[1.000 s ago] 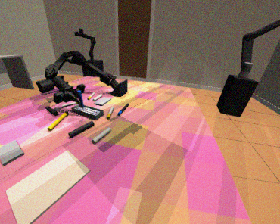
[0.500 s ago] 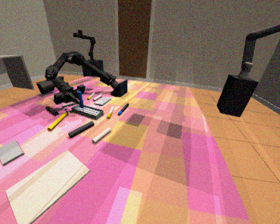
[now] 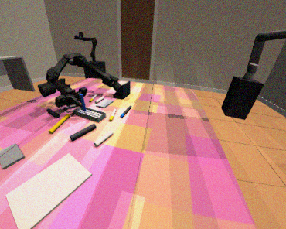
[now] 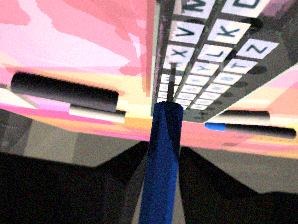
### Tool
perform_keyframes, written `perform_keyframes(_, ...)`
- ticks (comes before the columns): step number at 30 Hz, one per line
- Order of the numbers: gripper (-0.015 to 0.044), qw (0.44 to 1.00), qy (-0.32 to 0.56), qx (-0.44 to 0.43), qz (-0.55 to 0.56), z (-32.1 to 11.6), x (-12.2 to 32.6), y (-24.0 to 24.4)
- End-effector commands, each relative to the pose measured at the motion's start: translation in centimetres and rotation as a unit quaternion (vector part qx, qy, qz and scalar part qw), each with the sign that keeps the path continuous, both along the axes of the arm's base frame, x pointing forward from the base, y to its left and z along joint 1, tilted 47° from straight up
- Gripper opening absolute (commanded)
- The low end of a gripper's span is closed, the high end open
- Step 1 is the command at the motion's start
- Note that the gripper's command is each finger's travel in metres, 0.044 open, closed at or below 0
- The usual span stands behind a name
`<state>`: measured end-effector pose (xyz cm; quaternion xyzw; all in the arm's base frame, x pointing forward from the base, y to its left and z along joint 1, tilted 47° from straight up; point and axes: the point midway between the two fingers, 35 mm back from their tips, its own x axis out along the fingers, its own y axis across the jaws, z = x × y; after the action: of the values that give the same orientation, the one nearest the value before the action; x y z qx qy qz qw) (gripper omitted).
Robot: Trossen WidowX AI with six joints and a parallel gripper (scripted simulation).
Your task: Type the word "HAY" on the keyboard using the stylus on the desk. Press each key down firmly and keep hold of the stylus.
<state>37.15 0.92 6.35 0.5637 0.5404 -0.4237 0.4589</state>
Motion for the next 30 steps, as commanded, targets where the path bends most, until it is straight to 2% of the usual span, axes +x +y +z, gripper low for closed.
perform_keyframes(1,0.0081,1.000,0.003,0.002,0.001,-0.1,-0.2,0.1)
perform_keyframes(10,0.0081,1.000,0.003,0.003,0.001,2.4,-0.3,2.9)
perform_keyframes(19,0.0084,1.000,0.005,0.001,0.006,2.1,-0.4,2.9)
perform_keyframes(22,0.0064,1.000,0.005,0.001,0.006,2.1,-0.4,2.9)
perform_keyframes(25,0.0000,1.000,0.005,0.001,0.005,2.2,-0.7,2.9)
perform_keyframes(30,0.0000,1.000,0.004,0.003,0.002,2.6,-1.9,2.7)
